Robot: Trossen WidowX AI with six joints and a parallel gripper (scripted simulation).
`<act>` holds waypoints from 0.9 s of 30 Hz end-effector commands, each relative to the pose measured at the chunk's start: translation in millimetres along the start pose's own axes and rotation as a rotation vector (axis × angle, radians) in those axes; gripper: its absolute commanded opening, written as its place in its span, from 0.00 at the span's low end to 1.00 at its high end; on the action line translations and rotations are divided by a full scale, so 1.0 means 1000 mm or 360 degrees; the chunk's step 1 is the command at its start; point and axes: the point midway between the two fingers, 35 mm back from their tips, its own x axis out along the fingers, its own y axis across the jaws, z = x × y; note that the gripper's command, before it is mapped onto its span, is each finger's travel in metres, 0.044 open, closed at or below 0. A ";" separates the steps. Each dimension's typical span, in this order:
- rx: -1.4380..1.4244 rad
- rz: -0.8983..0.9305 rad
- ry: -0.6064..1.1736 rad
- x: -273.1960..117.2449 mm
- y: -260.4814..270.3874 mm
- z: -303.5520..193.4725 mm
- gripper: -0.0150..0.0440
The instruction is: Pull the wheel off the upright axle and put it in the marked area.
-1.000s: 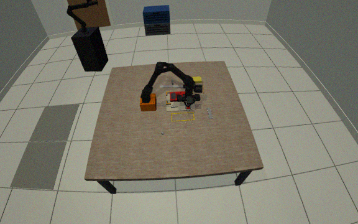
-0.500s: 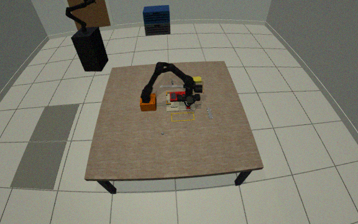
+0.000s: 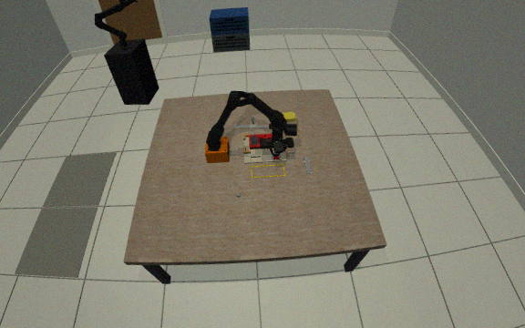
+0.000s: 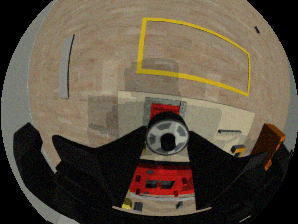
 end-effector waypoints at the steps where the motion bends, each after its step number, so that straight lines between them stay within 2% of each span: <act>1: 0.0002 0.0010 0.0002 -0.017 -0.004 0.000 0.25; 27: 0.0003 0.0014 0.0002 -0.026 -0.004 0.000 0.25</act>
